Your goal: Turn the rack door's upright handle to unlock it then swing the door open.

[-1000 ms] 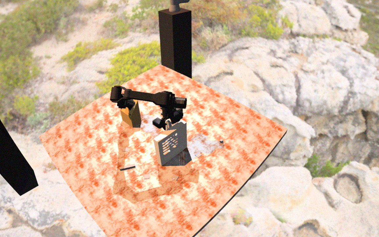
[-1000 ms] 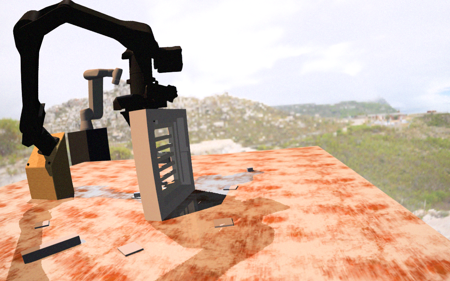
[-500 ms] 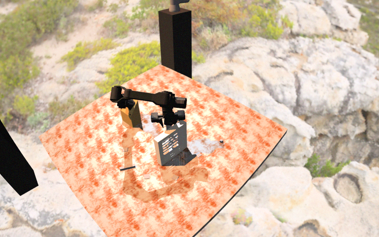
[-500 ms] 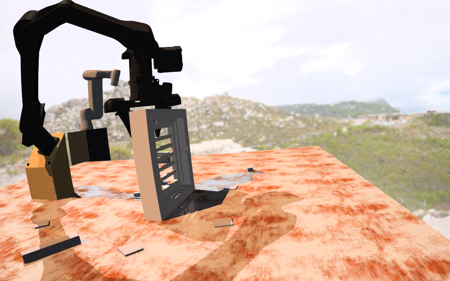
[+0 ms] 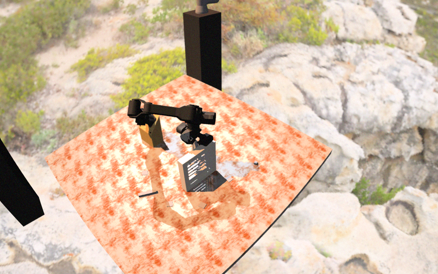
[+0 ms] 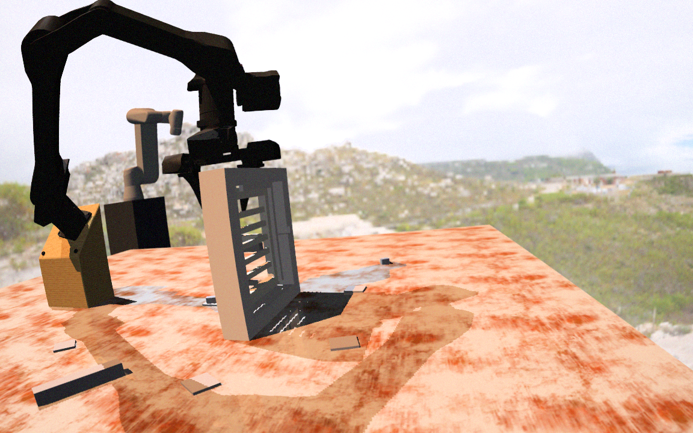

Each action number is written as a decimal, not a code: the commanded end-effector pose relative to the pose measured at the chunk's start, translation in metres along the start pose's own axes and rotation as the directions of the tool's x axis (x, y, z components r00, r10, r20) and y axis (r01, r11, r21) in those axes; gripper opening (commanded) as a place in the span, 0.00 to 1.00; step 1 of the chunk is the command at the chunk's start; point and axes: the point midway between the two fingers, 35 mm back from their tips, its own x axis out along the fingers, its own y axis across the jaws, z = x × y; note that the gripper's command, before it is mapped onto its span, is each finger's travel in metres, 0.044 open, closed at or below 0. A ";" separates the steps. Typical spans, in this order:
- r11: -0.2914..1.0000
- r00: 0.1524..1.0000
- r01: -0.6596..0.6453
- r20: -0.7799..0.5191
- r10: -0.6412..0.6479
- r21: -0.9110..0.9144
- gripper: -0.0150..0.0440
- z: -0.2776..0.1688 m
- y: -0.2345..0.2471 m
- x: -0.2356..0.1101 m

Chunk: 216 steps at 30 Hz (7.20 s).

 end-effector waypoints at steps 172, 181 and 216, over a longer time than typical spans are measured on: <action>-0.023 1.000 0.015 0.015 -0.002 -1.000 0.30 0.165 -0.102 0.000; -0.025 1.000 0.015 0.015 -0.002 -1.000 0.30 0.166 -0.102 0.000; -0.027 1.000 0.008 0.008 -0.002 -1.000 0.76 0.164 -0.100 -0.025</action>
